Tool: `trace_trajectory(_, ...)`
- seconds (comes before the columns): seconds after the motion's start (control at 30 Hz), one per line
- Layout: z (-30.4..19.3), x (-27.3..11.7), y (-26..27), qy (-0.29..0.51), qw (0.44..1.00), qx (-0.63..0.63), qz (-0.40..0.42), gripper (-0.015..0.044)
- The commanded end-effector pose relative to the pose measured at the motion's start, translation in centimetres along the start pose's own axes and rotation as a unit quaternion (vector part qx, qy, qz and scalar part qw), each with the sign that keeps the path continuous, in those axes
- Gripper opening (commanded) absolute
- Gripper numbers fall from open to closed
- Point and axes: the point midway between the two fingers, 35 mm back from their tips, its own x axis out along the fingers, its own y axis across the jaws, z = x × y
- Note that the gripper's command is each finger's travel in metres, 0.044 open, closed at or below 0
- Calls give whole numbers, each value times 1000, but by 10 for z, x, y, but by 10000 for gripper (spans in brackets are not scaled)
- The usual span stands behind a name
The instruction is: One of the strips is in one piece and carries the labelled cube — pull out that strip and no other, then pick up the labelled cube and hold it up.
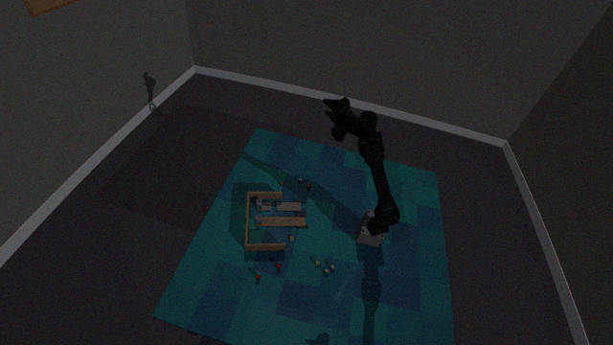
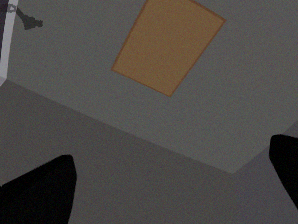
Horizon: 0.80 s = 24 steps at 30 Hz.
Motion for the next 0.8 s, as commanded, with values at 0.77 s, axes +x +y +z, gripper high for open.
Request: trace_trajectory(0.77,250,-55,300,-98,620,700,340,400)
